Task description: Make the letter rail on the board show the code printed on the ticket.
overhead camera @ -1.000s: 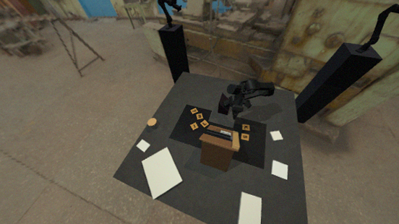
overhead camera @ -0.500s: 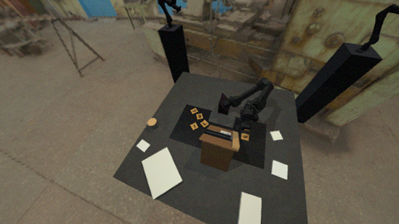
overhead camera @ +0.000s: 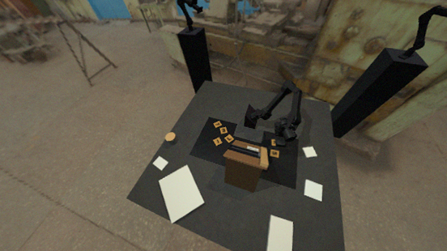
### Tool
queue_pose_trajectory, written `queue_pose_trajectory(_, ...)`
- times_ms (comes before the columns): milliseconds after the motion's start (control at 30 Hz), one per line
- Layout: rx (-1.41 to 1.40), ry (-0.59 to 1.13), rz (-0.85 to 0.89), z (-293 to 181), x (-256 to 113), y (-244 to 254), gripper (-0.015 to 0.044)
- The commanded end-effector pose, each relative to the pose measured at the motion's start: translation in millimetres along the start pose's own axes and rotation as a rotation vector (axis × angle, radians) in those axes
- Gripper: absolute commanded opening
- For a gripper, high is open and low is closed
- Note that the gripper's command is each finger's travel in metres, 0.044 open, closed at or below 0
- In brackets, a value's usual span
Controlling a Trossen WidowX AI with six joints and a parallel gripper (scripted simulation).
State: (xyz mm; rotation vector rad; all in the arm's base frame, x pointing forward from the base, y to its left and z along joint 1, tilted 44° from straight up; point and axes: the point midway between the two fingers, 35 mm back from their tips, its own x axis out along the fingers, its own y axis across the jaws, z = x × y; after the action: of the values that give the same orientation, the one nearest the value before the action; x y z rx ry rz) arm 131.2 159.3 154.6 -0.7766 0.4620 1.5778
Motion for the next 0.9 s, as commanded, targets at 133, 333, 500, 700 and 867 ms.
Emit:
queue_pose_trajectory(133, -0.003, 0.004, 0.000, 2.0, 9.1, 2.4, 0.0340)
queue_pose_trajectory(333, -0.003, 0.001, -0.001, 3.7, 32.3, 3.2, 0.0340)
queue_pose_trajectory(500, -0.002, 0.000, -0.001, 4.6, 34.3, 3.7, 0.0340)
queue_pose_trajectory(700, -0.002, 0.000, -0.001, 4.8, 34.3, 3.6, 0.0340)
queue_pose_trajectory(867, -0.003, 0.000, -0.001, 4.8, 38.0, 3.5, 0.0340)
